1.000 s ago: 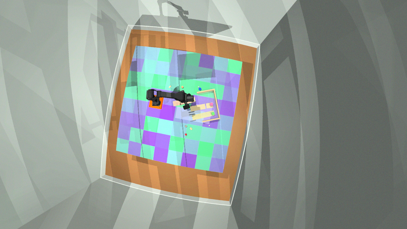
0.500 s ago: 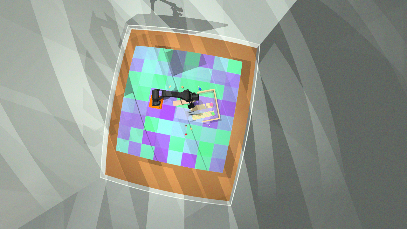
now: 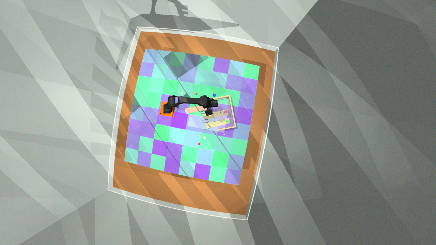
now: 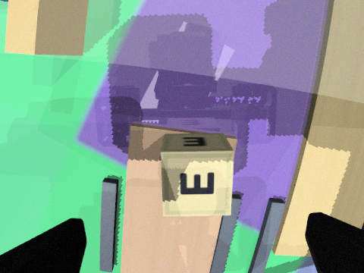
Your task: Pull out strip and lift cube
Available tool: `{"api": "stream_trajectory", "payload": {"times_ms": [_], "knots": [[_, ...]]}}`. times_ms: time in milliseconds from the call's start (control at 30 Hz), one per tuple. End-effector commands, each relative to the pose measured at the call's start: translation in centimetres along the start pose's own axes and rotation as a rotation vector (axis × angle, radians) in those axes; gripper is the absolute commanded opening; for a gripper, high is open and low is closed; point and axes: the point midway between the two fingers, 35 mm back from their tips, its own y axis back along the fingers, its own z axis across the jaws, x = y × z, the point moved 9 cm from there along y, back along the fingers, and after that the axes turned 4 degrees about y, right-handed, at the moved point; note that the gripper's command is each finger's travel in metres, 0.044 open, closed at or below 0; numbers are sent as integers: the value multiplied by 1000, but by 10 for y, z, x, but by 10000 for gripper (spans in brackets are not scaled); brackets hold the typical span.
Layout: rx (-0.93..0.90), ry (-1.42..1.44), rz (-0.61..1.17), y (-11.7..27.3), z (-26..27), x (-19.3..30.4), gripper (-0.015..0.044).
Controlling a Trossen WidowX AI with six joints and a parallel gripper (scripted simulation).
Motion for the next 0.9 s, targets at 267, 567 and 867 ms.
{"api": "stream_trajectory", "payload": {"times_ms": [267,567,867], "knots": [[0,-6,3,-19,-2,-4,250],[0,-6,3,-34,-2,-4,250],[0,-6,3,-49,-2,-4,250]]}}
